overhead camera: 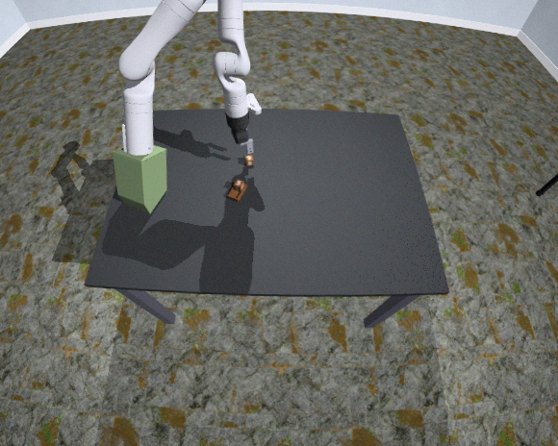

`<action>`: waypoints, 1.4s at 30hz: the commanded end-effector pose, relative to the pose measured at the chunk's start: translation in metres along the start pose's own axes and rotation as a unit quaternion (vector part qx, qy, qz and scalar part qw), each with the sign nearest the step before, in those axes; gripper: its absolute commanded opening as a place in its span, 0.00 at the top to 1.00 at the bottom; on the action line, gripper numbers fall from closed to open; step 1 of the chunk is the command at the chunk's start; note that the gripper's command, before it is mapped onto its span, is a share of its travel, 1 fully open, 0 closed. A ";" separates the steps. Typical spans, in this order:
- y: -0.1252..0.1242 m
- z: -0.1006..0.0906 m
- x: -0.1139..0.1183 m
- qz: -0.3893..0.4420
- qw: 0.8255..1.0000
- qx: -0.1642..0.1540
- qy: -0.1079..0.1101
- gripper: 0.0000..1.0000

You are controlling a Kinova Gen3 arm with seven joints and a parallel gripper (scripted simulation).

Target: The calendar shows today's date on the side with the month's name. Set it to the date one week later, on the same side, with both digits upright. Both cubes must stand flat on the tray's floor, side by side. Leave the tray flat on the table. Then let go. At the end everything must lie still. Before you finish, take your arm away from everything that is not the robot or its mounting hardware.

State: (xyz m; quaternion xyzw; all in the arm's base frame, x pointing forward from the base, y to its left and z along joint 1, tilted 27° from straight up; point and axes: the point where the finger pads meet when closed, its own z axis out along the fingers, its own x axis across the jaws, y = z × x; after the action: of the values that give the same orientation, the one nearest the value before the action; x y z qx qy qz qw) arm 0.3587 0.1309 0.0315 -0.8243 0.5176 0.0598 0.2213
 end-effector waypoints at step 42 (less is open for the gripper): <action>0.002 -0.001 0.001 0.059 0.998 0.001 0.000 0.13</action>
State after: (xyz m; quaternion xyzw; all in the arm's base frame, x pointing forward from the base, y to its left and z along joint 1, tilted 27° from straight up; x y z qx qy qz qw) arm 0.3568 0.1295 0.0317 -0.7921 0.5657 0.0726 0.2174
